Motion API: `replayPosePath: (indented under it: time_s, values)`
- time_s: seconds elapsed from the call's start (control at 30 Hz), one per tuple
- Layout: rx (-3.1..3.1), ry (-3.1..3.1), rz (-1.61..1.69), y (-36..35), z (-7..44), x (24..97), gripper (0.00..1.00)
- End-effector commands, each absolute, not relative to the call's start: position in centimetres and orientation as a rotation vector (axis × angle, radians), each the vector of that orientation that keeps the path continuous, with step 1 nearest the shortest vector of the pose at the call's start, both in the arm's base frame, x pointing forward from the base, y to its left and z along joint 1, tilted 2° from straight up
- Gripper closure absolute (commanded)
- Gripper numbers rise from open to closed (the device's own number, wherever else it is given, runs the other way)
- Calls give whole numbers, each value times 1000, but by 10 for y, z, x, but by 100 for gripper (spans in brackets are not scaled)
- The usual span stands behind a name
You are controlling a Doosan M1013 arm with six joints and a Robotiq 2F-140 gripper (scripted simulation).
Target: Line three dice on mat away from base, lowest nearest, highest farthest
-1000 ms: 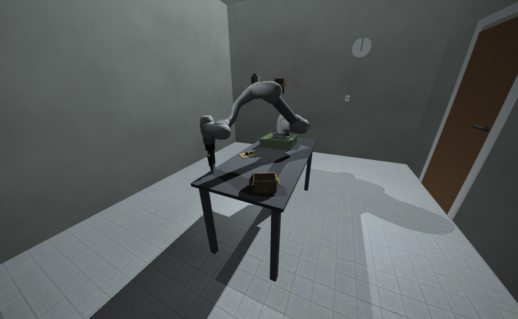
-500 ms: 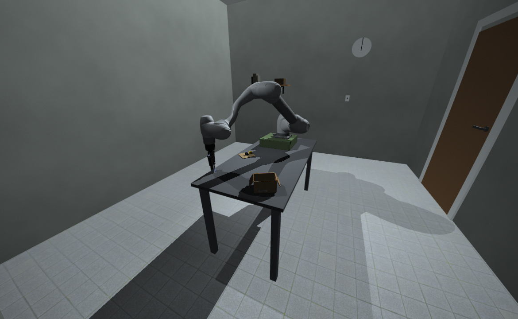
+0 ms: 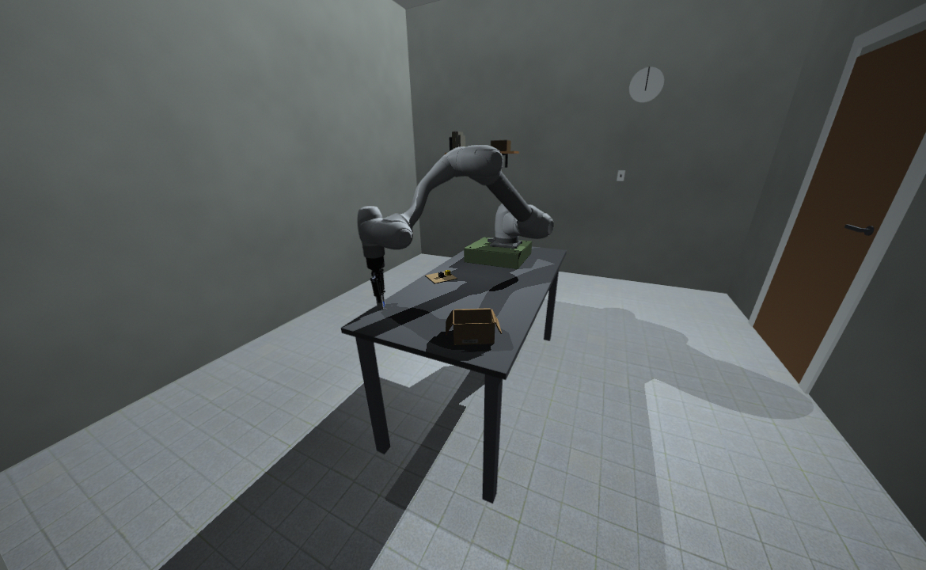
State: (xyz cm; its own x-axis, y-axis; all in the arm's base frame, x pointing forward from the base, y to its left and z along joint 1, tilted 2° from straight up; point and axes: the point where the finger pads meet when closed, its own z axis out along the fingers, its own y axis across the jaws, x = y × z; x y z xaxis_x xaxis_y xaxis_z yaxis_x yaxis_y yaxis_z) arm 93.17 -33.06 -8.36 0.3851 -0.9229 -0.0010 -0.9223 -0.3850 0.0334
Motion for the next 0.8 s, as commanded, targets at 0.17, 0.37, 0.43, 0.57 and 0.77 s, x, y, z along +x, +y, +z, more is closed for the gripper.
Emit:
replayPosePath:
  time_s: [0.17,0.37,0.43,0.57,0.77]
  values:
    - [2592,-1727,-28,-331,-82,932,79]
    - [2592,-1727,-28,-331,-82,932,79]
    - [2592,-1727,-28,-331,-82,932,79]
    - [2592,-1727,-28,-331,-82,932,79]
    - [2592,-1727,-28,-331,-68,933,79]
